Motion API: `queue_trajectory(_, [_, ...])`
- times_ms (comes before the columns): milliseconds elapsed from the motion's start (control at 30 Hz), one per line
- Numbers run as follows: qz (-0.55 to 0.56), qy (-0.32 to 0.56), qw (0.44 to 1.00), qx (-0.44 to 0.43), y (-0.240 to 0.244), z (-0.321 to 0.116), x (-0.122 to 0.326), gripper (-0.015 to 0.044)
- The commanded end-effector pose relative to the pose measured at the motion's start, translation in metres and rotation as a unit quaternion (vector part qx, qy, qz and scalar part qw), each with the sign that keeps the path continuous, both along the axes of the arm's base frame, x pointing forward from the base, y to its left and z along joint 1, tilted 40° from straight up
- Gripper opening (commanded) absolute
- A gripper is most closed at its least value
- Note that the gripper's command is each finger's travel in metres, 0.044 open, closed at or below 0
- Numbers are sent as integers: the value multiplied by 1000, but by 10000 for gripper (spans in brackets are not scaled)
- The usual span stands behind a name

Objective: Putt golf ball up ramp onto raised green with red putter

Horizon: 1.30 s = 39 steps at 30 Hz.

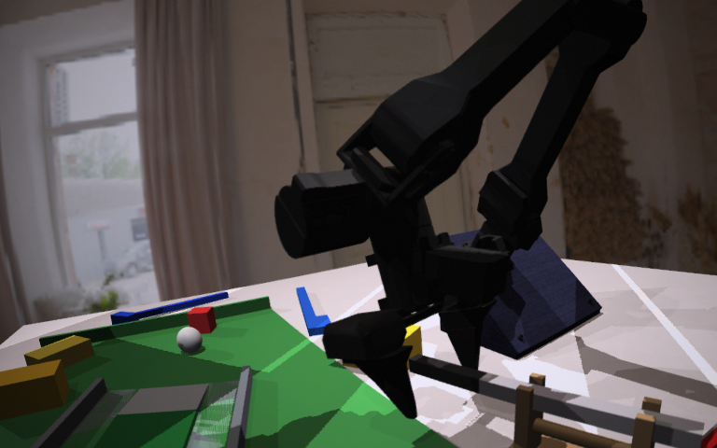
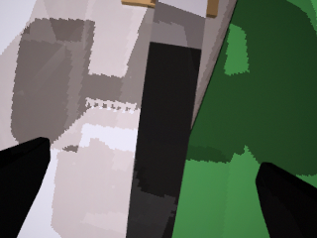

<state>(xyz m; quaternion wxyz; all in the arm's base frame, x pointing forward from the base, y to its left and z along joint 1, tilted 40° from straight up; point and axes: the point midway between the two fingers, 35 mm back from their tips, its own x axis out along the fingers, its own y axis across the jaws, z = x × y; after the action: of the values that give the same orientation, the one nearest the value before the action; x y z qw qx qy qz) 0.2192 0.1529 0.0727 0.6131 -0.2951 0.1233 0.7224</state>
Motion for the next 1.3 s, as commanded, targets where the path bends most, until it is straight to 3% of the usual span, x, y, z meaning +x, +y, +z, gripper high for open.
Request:
queue_trajectory(0, [-2, 6, 1000, 2, 4, -5, -2, 440])
queue_trajectory(100, [-2, 6, 1000, 2, 5, -7, -2, 440])
queue_trajectory(600, [0, 0, 1000, 0, 4, -4, 0, 46])
queue_trajectory(800, [0, 0, 1000, 0, 3, -4, 0, 0])
queue_trajectory(1267, [-1, 1, 1000, -8, -36, 36, 5, 0])
